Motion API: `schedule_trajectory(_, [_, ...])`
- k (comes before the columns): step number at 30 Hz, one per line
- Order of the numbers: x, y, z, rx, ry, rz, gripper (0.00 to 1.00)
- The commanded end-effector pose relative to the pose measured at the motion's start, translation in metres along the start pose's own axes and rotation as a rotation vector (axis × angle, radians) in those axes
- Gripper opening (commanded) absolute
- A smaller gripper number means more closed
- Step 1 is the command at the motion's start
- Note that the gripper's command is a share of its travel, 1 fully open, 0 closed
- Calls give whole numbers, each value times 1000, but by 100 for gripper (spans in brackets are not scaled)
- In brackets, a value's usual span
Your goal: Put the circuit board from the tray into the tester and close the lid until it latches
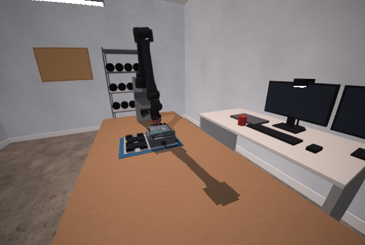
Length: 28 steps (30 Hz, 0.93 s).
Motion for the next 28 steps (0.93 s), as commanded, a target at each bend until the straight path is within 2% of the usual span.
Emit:
schedule_trajectory(1, [3, 7, 7, -15, 7, 8, 48])
schedule_trajectory(15, [1, 33, 2, -5, 9, 8, 48])
schedule_trajectory(28, [1, 33, 2, -5, 9, 8, 48])
Point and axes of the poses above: the point where the finger pads meet when closed, its own y axis back along the fingers, its own x axis across the jaws, z = x × y, the point moved 6 cm from there along y, back along the fingers, and after that the axes turned 8 degrees about -y, right-handed, at the moved point
